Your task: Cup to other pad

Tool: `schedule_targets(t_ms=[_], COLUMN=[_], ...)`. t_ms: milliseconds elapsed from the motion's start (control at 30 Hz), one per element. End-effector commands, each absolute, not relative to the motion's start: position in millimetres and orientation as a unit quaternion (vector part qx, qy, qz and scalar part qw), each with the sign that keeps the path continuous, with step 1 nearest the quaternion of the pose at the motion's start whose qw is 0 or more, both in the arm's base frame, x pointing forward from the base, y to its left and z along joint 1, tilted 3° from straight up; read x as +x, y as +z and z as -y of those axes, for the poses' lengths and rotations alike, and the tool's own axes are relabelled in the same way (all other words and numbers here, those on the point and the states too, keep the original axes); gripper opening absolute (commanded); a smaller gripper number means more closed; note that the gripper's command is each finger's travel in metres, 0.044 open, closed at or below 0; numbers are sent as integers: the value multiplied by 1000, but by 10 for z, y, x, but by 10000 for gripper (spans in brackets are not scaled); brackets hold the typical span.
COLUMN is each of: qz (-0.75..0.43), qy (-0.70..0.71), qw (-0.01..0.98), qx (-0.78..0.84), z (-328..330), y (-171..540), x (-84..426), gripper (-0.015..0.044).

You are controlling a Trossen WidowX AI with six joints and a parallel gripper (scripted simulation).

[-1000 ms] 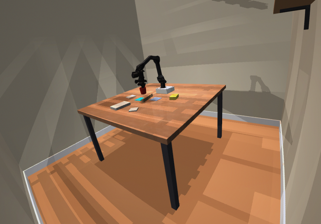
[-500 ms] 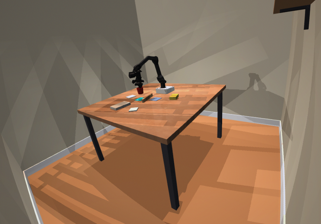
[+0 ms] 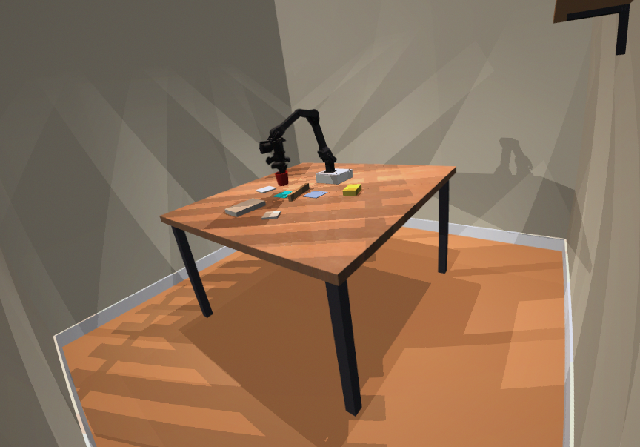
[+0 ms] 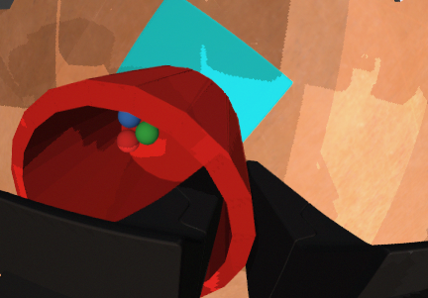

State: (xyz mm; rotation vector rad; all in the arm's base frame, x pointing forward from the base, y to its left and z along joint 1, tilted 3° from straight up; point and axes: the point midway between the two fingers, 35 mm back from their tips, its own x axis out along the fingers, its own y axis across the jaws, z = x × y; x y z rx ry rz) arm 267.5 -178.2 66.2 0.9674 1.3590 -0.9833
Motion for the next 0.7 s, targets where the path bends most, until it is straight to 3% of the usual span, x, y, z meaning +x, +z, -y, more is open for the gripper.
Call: schedule_targets(t_ms=[0, 667], qz=[-581, -581], qy=[-419, -419], qw=[565, 565], qx=[409, 409], z=[1789, 1794], y=[583, 266], x=[2664, 2657], gripper=[0, 0])
